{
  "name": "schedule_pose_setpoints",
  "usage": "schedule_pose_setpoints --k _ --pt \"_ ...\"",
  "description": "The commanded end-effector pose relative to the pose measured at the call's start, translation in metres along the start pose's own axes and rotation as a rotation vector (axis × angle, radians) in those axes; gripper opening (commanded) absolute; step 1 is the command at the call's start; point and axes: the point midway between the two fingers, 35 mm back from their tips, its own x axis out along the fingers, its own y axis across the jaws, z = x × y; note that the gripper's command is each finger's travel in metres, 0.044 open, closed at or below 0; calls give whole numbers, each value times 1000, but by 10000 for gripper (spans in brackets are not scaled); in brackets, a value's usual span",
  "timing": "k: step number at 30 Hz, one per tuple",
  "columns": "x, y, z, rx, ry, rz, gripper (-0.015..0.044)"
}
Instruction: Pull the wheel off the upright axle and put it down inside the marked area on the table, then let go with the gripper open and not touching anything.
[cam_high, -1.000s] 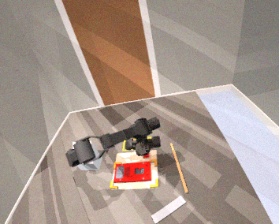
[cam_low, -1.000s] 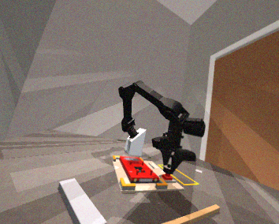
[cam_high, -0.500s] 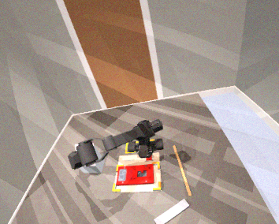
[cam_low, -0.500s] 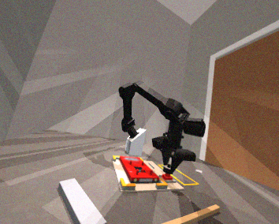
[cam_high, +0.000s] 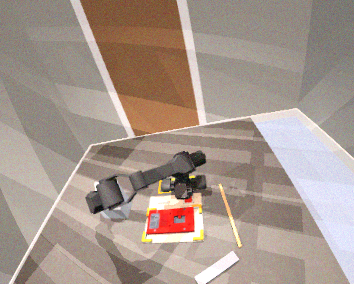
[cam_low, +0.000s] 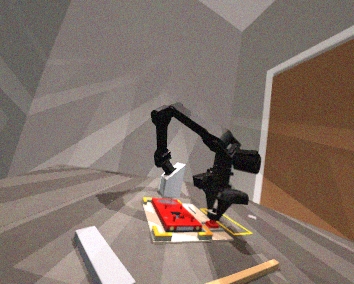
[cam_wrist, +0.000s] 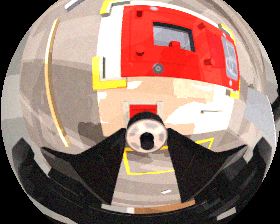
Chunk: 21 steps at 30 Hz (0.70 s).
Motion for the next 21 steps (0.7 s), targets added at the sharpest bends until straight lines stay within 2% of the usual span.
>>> schedule_pose_setpoints --k 1,21 --pt "-22 -3 -3 -34 4 23 0" --pt "-29 -4 -3 -35 3 25 0"
